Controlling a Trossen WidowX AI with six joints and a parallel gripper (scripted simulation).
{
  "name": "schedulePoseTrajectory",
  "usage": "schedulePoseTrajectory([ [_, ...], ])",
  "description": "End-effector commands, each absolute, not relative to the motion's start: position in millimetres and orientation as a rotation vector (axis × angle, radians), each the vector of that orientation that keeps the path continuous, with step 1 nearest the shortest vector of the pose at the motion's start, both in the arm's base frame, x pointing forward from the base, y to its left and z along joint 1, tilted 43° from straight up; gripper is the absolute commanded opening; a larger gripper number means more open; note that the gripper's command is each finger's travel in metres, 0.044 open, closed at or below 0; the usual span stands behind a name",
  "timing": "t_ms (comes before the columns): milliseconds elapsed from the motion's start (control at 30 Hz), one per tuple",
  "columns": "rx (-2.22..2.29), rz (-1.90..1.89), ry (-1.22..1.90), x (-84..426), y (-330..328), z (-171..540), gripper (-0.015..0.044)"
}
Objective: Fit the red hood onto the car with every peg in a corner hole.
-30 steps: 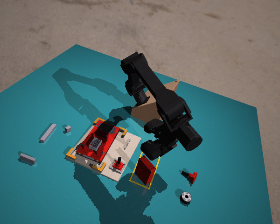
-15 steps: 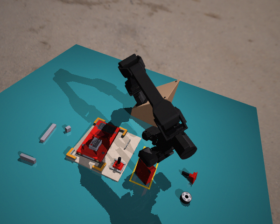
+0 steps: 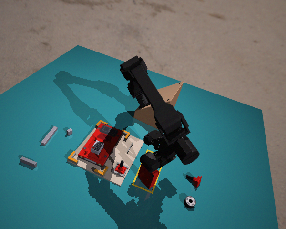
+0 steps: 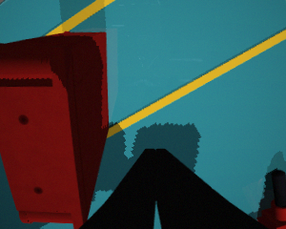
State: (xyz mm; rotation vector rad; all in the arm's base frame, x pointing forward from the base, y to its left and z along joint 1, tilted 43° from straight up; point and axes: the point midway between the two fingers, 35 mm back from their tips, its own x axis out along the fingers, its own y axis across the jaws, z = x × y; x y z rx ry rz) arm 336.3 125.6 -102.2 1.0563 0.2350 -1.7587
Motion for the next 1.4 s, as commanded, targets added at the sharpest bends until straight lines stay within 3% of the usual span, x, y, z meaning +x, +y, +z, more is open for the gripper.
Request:
schedulePoseTrajectory([
  [0, 1.055, -1.754, 0.235, 340.0, 124.9, -101.1, 0.0],
  [1367, 1.056, -1.753, 0.235, 366.7, 112.2, -91.8, 0.0],
])
